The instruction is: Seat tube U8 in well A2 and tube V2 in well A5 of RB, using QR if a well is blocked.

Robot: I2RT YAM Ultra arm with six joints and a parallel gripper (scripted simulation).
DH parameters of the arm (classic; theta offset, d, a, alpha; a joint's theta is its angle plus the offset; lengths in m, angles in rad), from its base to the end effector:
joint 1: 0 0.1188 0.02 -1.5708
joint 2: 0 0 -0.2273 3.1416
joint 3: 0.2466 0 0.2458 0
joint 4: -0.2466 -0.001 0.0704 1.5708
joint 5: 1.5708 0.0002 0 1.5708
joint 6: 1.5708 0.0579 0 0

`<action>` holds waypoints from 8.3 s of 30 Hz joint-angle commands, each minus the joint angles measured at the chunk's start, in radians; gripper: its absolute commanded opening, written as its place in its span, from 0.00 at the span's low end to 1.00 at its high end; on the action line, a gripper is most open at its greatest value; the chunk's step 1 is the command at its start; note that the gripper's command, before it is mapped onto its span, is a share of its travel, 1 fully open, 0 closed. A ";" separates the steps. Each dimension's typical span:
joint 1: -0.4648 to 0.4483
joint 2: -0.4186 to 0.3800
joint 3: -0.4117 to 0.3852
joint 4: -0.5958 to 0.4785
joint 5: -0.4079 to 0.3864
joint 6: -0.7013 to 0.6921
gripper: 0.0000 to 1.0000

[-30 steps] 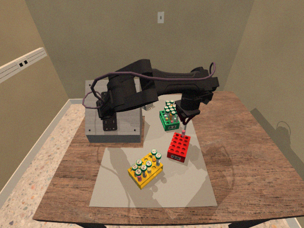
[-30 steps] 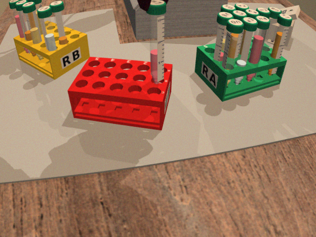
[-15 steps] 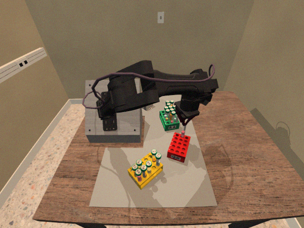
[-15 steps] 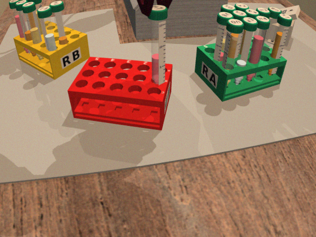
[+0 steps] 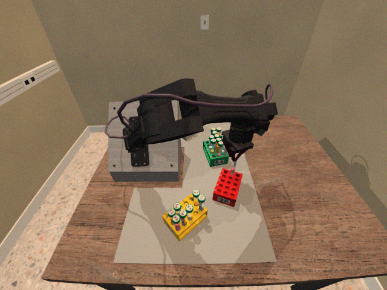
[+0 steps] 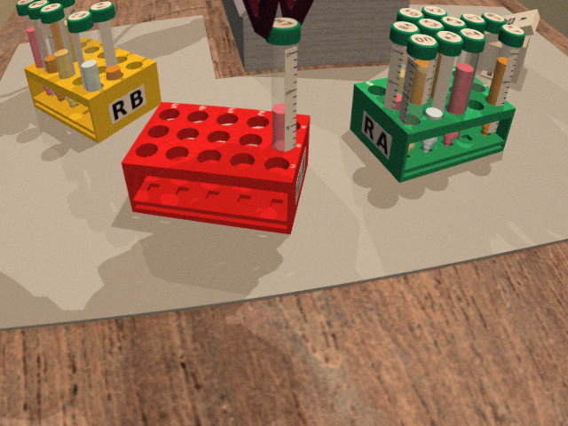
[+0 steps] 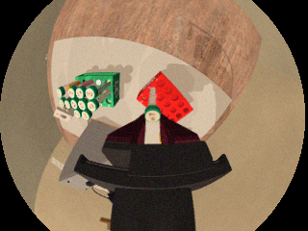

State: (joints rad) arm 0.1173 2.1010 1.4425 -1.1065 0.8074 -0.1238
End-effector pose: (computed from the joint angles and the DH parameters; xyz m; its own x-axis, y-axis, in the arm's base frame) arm 0.3411 -0.0009 0.1082 -0.9399 -0.1967 0.2790 -0.3380 0.6510 -0.6797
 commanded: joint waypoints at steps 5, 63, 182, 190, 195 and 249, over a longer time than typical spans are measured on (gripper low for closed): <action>0.002 0.015 -0.029 0.031 0.012 -0.022 0.00; -0.036 0.003 -0.055 0.113 0.010 -0.072 0.00; 0.148 -0.295 -0.254 -0.182 -0.026 1.136 0.30; 0.246 -0.161 -0.216 -0.131 -0.077 1.266 0.30; 0.297 -0.069 -0.176 -0.120 -0.098 1.328 0.30; 0.507 0.420 0.166 -0.133 -0.189 1.568 0.30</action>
State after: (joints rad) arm 0.6178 2.5454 1.6363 -1.2491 0.6037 1.4441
